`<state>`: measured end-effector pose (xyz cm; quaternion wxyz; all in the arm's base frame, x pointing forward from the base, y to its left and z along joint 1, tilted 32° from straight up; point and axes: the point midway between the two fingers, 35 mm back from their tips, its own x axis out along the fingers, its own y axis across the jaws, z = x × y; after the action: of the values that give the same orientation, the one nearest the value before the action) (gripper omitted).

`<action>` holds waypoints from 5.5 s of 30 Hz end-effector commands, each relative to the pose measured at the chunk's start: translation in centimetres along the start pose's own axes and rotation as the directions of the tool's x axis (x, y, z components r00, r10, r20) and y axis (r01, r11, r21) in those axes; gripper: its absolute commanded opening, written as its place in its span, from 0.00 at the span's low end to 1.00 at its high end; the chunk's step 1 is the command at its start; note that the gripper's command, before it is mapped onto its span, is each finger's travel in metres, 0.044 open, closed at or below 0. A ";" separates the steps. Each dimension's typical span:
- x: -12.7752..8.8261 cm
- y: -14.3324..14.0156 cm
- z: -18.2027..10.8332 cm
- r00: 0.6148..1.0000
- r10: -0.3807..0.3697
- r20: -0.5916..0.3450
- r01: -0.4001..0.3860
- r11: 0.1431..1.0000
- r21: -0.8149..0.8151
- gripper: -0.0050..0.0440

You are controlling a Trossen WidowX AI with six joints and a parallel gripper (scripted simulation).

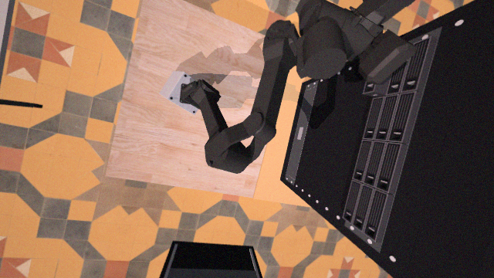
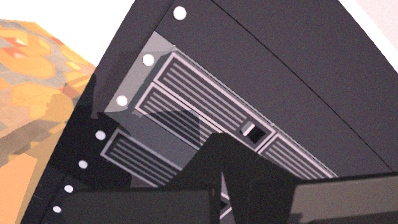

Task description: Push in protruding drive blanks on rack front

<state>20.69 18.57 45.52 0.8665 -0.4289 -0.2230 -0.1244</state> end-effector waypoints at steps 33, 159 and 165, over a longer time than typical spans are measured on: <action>-1.3 -0.2 0.0 1.000 0.003 0.003 -0.004 0.417 0.909 0.00; 1.0 -0.6 -0.2 1.000 0.002 0.001 0.001 -0.650 0.760 0.00; 1.0 -0.6 -0.2 1.000 0.002 0.001 0.001 -0.650 0.760 0.00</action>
<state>21.61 18.67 45.25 0.7640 0.5961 -0.1973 0.1483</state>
